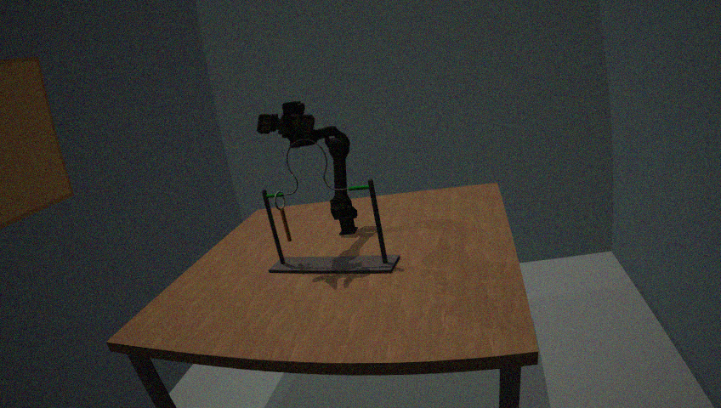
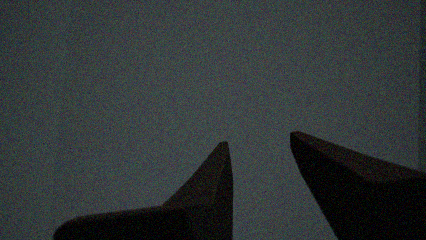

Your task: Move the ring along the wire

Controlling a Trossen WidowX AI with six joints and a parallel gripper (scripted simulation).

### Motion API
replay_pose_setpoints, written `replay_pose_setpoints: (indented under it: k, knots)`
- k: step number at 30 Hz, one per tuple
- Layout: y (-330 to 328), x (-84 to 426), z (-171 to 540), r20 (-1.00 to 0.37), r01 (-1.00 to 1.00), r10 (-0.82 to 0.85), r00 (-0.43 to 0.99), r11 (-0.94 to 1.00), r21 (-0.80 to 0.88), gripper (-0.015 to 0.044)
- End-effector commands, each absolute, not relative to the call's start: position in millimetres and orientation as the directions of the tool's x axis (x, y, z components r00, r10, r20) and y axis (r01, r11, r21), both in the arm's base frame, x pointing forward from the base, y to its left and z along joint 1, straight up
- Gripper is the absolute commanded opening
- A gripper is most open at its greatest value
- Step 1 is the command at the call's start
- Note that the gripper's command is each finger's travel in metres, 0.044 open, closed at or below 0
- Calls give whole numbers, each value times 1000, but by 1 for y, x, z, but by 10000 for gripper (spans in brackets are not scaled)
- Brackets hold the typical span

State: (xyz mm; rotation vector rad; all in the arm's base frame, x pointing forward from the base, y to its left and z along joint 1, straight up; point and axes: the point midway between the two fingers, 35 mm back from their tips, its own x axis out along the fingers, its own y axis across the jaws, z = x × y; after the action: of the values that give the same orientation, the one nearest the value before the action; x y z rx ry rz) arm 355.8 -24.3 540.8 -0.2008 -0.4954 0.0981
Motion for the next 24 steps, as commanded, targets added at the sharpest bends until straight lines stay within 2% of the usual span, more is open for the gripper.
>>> replay_pose_setpoints:
  k: [1, 10, 24]
  knots:
    - [-62, 345, 541, 469, 75, 14, 883, 983, -170, 160]
    - [-150, 321, 515, 435, 329, -244, 867, 935, -132, 160]
    - [-247, 292, 408, 243, 470, -418, 875, 855, -219, 160]
